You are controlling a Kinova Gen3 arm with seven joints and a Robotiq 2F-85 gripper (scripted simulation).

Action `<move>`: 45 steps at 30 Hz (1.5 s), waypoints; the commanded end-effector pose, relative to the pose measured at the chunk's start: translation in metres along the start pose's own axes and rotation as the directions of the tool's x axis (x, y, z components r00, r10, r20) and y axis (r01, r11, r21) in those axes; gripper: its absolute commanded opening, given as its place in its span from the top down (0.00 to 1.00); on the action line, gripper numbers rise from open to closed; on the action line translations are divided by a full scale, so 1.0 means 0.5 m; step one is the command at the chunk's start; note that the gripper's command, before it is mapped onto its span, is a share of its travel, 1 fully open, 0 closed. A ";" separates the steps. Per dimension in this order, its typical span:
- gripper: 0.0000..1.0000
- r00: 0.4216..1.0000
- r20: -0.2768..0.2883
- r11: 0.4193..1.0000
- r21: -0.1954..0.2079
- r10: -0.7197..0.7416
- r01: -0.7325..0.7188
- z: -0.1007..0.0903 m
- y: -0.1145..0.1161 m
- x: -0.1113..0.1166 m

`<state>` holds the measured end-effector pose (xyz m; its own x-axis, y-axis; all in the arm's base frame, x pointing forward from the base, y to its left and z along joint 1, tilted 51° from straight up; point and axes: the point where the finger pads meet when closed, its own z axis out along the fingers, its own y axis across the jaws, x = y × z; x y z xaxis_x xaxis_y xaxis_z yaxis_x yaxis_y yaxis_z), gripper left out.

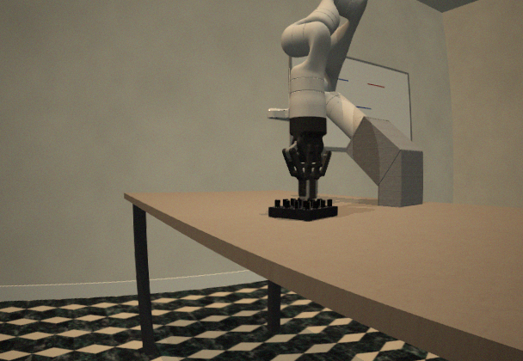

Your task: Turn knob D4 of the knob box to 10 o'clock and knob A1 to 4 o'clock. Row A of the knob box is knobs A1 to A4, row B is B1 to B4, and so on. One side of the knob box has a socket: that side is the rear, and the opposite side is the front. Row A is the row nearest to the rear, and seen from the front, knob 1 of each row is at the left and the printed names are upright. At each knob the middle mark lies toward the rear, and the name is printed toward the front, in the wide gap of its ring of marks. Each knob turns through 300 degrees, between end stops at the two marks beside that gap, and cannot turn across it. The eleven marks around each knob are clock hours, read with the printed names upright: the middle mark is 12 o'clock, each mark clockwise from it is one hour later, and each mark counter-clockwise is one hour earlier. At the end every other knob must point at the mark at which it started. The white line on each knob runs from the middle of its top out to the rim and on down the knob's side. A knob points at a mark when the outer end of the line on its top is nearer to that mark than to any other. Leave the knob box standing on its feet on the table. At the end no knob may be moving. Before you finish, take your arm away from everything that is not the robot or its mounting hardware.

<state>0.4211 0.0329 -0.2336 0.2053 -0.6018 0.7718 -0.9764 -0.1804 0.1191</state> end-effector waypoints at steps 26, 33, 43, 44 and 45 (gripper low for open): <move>0.81 1.000 0.001 1.000 0.002 0.000 0.000 0.023 -0.002 -0.001; 0.81 1.000 0.001 1.000 0.002 0.000 0.000 0.025 -0.002 -0.001; 0.81 1.000 0.001 1.000 0.002 0.000 0.000 0.026 -0.002 -0.001; 0.81 1.000 0.001 1.000 0.002 0.000 0.000 0.026 -0.002 -0.001; 0.81 1.000 0.001 1.000 0.002 0.000 0.000 0.026 -0.002 -0.001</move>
<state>0.4221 0.0221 -0.2423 0.2053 -0.6018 0.7718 -0.9763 -0.1805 0.1190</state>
